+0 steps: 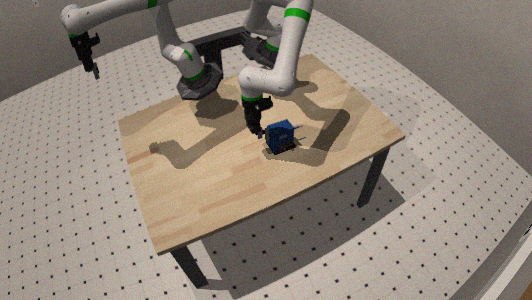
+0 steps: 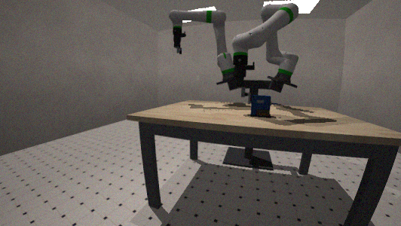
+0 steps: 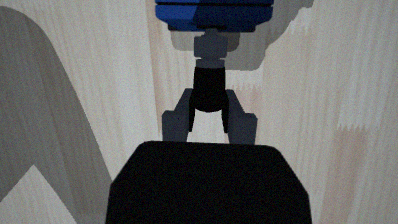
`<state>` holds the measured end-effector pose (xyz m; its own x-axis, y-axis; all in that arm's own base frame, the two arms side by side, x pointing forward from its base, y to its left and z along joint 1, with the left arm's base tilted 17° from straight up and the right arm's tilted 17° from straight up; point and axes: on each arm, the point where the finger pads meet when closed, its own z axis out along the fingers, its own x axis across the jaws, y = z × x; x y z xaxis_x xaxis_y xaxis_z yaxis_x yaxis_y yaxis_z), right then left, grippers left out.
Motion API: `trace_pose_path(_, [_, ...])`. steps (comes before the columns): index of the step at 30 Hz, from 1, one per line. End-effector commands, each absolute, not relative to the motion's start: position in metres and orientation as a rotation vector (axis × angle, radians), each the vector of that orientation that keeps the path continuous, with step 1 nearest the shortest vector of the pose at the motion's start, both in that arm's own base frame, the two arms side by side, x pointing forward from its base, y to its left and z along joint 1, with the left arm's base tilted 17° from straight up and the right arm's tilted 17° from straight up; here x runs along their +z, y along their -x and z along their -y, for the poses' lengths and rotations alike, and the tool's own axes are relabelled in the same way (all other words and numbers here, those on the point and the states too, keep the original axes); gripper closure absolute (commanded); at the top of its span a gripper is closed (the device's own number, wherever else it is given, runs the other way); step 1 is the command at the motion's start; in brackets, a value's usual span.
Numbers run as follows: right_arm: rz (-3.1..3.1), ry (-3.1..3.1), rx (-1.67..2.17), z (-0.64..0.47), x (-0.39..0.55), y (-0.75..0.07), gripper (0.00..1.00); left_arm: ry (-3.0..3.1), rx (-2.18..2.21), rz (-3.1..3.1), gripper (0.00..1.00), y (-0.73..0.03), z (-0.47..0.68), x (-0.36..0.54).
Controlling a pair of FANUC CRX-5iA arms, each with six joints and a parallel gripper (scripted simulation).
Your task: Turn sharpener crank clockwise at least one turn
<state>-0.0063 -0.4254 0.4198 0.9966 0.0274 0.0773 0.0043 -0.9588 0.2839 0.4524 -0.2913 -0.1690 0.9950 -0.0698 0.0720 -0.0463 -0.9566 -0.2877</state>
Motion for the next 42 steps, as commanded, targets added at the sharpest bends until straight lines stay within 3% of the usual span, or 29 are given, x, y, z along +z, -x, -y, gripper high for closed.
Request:
trace_pose_path(1, [-0.023, -2.849, 0.116, 0.425, 0.421, 0.007, 0.0, 2.849, -0.119, -0.085, 1.0, -0.454, 0.292, -0.168])
trace_pose_path(42, [-0.023, -2.849, 0.116, 0.425, 0.421, 0.007, 0.0, 2.849, -0.119, -0.085, 1.0, -0.497, 0.288, -0.187])
